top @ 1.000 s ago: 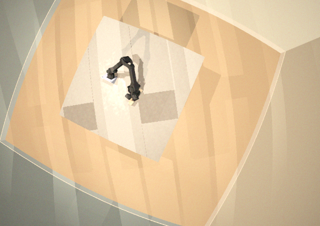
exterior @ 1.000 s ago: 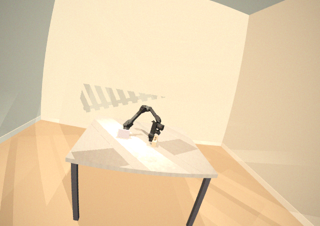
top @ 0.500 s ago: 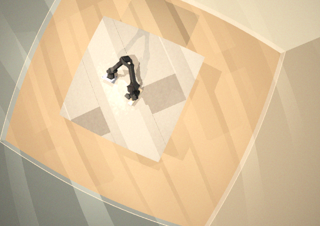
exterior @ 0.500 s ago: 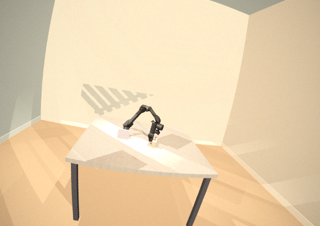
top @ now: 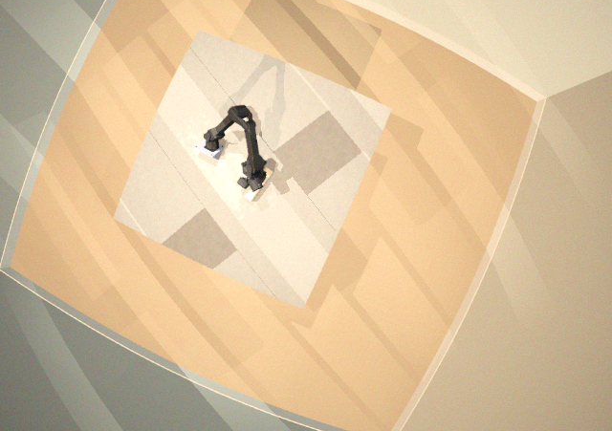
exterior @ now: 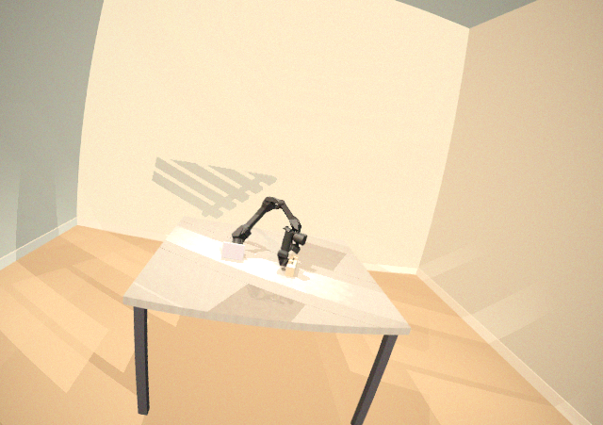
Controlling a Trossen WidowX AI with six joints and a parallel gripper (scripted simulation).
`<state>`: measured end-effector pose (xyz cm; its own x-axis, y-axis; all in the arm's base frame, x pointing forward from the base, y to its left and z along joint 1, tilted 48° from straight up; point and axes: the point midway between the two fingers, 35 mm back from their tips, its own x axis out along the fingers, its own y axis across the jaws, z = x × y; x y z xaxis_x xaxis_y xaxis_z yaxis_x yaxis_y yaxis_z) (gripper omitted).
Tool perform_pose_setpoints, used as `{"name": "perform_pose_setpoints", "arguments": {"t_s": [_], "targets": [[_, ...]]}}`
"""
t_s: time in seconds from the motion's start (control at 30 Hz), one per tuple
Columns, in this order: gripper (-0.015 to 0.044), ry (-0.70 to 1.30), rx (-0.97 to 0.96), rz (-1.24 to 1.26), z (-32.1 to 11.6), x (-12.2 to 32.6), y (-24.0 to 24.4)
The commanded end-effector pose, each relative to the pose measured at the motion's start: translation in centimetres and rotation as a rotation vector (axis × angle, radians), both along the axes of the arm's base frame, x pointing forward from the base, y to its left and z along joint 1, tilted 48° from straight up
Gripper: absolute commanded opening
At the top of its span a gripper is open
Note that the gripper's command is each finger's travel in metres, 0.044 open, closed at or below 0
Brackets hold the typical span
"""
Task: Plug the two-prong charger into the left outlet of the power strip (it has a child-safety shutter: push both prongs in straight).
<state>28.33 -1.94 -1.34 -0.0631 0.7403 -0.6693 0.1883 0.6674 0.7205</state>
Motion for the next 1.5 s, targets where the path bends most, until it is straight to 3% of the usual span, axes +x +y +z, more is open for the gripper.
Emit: {"name": "perform_pose_setpoints", "arguments": {"t_s": [0.0, 1.47], "targets": [[0.044, -0.009, -0.001, 0.001, 0.1, -0.4, 0.0], [0.044, -0.007, 0.001, -0.013, 0.6, -4.8, 0.6]]}}
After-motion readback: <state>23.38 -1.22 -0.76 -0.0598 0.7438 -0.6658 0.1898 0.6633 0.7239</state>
